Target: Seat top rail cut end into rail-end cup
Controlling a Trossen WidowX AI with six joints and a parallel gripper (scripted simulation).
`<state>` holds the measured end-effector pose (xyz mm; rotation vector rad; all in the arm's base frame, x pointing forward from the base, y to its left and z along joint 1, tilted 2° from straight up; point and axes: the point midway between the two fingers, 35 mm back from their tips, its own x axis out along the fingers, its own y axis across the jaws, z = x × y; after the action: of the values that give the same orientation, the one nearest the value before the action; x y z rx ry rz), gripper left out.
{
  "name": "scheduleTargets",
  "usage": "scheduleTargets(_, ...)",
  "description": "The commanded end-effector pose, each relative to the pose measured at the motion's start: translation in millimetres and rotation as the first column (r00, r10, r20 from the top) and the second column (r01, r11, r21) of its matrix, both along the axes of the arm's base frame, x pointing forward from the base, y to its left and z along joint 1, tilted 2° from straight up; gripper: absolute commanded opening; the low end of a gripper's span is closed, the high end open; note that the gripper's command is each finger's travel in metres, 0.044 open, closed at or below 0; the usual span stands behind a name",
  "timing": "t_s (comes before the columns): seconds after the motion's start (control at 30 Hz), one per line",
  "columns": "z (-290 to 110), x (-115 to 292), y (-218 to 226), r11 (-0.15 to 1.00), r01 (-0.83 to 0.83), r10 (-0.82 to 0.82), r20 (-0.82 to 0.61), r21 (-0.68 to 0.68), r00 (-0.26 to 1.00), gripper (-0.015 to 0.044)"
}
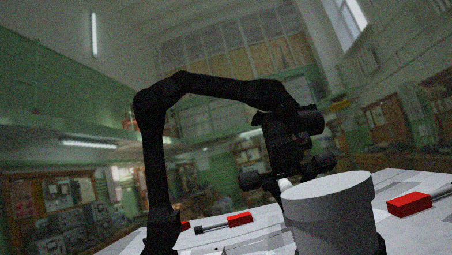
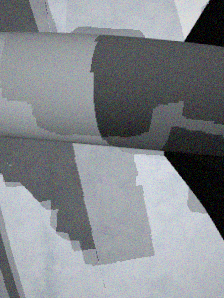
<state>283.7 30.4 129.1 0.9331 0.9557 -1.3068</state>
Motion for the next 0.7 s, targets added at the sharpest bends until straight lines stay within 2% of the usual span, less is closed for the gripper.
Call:
scheduleTargets(0.0, 1.4, 0.5, -0.2, 1.000, -0.001, 0.001, 0.001, 0.000, 1.000, 0.0000)
scheduleTargets(0.67, 10.6, 8.0, -3.0, 1.000, -0.001, 0.001, 0.002, 0.000, 1.000, 0.0000)
